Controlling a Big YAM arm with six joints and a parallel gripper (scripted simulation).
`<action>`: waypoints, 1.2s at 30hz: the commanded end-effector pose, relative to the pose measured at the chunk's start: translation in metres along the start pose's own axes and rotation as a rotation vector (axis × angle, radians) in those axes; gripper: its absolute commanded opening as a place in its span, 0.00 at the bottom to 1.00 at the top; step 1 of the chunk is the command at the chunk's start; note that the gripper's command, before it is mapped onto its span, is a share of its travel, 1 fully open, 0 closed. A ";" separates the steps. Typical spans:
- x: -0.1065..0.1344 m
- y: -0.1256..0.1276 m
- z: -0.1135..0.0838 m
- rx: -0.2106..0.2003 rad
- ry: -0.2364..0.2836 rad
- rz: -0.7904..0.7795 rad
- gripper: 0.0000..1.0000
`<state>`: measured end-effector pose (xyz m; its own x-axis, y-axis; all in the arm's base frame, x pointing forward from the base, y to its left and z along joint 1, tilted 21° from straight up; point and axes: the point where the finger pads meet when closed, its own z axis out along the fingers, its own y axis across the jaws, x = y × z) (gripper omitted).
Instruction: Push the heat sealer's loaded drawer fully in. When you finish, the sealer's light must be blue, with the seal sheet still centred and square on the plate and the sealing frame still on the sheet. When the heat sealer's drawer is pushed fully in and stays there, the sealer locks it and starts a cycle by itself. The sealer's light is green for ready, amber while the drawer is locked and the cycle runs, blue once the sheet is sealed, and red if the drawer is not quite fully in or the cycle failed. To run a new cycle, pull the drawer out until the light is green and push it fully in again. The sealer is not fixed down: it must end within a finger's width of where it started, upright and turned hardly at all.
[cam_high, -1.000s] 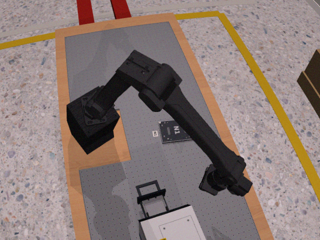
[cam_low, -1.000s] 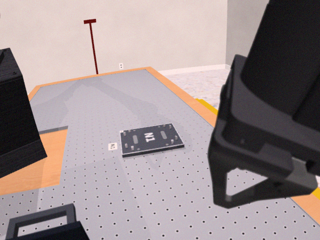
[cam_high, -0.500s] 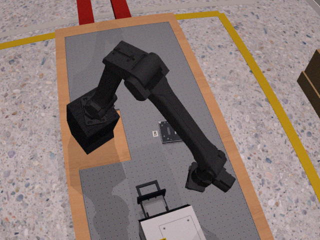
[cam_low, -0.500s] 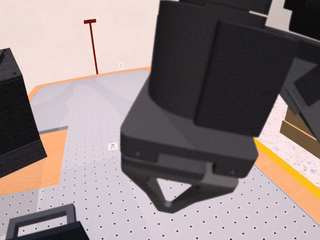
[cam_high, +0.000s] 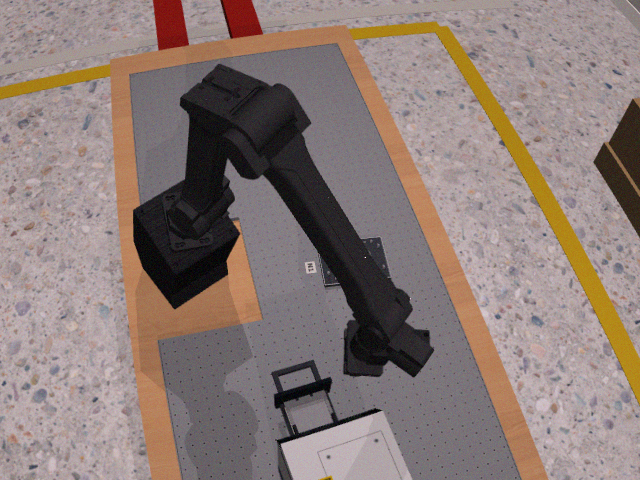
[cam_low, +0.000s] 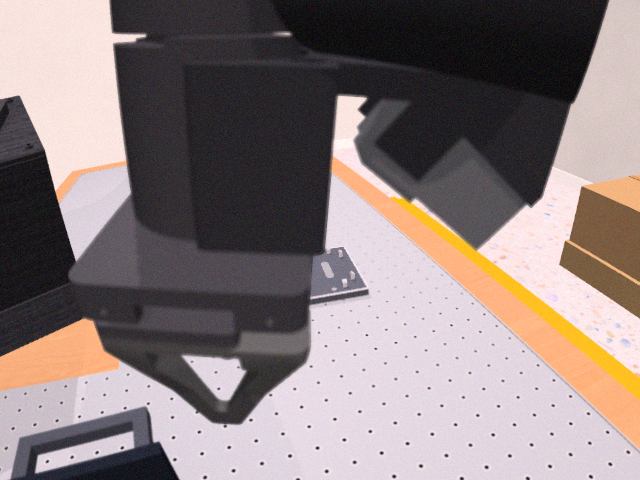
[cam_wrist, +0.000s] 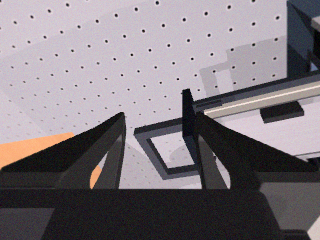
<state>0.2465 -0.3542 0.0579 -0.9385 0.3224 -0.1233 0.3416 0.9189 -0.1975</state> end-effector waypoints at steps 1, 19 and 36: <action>0.011 -0.007 -0.004 0.026 -0.037 -0.076 0.45; 0.073 0.001 0.011 0.087 -0.092 -0.268 0.45; 0.109 0.005 0.021 0.108 -0.114 -0.364 0.45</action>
<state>0.1444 -0.3114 0.0162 -0.9911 -0.0314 -0.1293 0.0128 0.9448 -0.3275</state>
